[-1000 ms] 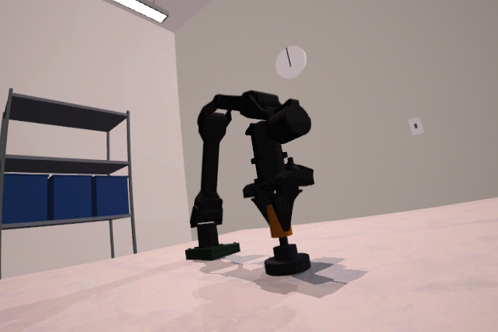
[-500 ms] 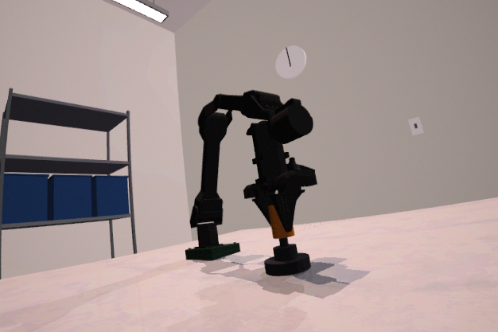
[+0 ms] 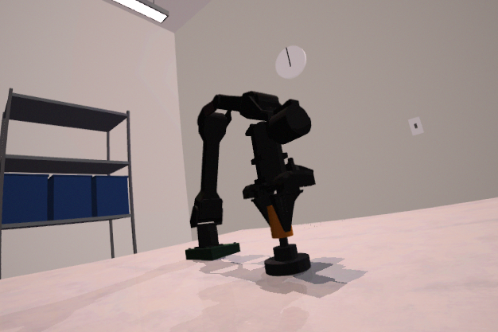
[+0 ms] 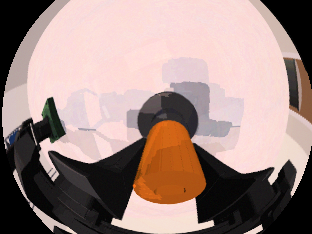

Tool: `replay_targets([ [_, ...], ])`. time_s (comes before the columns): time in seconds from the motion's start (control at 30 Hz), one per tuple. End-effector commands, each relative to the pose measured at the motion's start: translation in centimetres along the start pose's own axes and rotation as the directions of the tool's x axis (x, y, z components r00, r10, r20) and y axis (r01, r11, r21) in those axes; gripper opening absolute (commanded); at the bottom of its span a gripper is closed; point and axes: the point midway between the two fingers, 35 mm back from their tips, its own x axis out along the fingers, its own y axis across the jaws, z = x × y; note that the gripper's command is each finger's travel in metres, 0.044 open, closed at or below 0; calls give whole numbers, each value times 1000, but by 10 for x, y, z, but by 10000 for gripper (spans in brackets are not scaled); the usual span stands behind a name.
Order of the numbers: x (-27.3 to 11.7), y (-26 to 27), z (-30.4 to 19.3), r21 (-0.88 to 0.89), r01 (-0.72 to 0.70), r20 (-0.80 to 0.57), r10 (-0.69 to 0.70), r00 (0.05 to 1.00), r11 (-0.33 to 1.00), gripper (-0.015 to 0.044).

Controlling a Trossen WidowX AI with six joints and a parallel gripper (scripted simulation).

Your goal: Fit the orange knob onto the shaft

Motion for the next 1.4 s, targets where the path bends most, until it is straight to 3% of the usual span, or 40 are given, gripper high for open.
replay_targets([
  [0.0, 1, 2, -1, -4, -3, -2, 3, 1000, 1000, 0],
  [0.27, -5, 2, -1, -13, -3, -2, 3, 1000, 1000, 0],
  [0.5, -3, 0, -1, -212, -3, -2, 3, 1000, 977, 0],
  [1.37, 0, -2, 0, -212, -3, -2, 3, 1000, 977, 0],
])
